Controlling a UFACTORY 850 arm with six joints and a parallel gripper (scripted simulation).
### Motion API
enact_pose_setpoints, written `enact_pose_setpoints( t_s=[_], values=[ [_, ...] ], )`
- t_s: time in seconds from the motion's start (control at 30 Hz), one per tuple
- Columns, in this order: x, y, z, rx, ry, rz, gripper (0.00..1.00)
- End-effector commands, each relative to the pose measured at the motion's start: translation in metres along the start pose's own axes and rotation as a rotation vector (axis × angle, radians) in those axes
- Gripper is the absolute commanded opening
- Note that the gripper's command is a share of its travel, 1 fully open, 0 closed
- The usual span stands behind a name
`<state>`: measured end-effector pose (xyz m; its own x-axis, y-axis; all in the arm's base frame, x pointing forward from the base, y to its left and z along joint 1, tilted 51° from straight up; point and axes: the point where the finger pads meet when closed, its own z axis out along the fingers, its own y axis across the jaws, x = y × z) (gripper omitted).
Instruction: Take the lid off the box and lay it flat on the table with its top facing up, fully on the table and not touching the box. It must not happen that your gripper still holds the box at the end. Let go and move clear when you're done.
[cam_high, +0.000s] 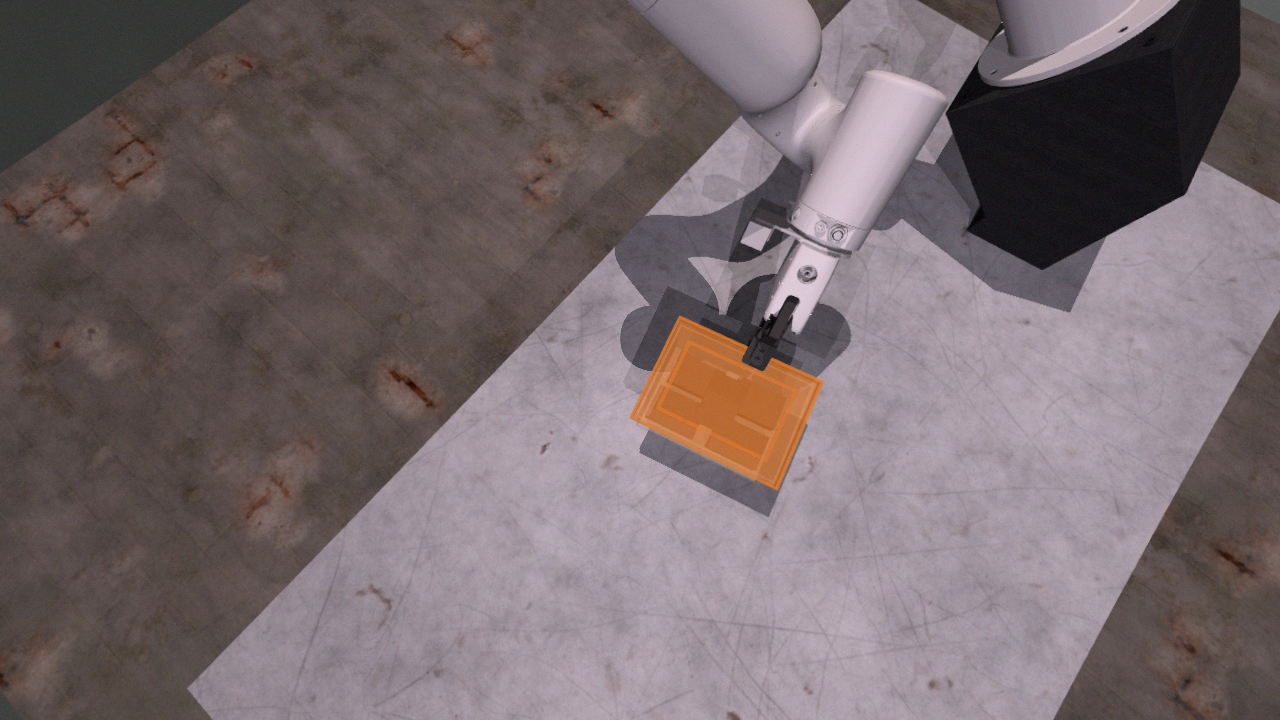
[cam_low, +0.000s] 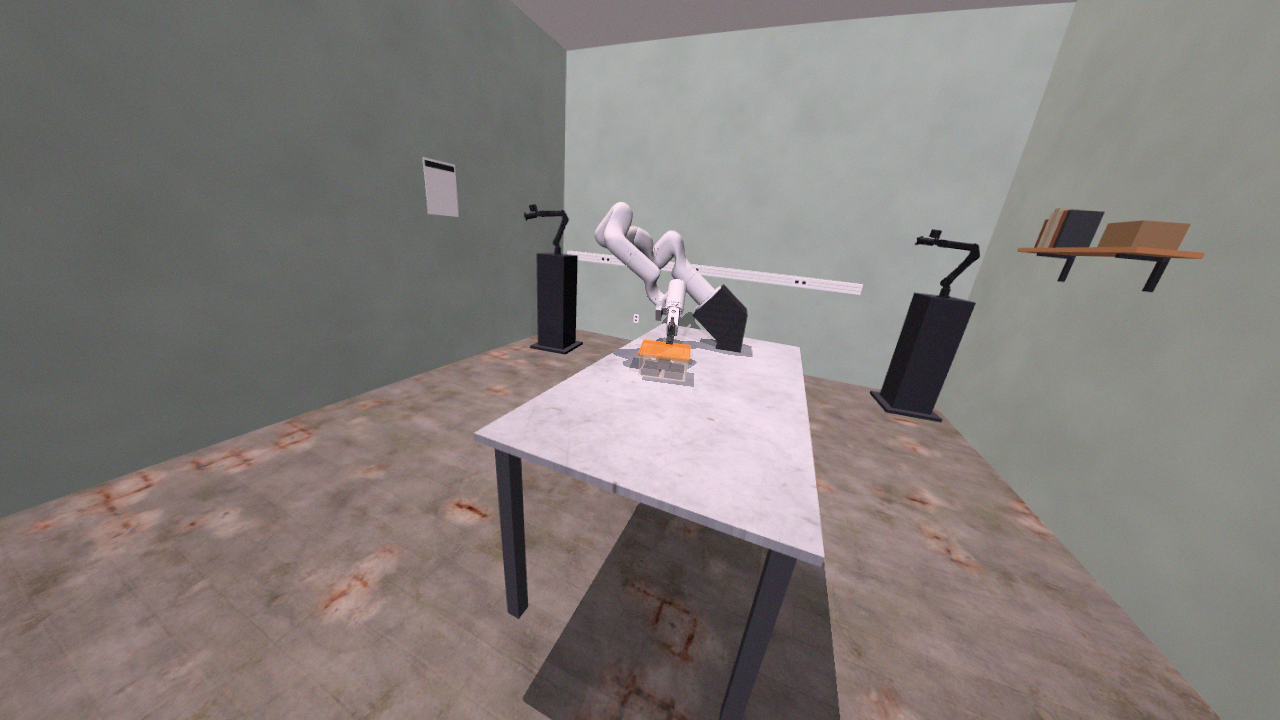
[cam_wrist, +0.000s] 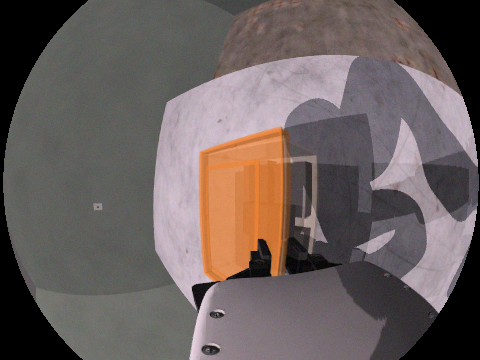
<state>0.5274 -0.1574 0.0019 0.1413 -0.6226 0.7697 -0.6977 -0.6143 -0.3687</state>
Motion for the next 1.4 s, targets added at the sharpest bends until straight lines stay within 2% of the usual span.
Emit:
enact_pose_setpoints(
  t_s=[0.0, 1.37],
  values=[
    [0.0, -0.0016, -0.0009, -0.008, 0.0, 0.0, 0.0],
    [0.0, -0.0079, -0.0054, -0.06, 0.0, 0.0, 0.0]
  ],
)
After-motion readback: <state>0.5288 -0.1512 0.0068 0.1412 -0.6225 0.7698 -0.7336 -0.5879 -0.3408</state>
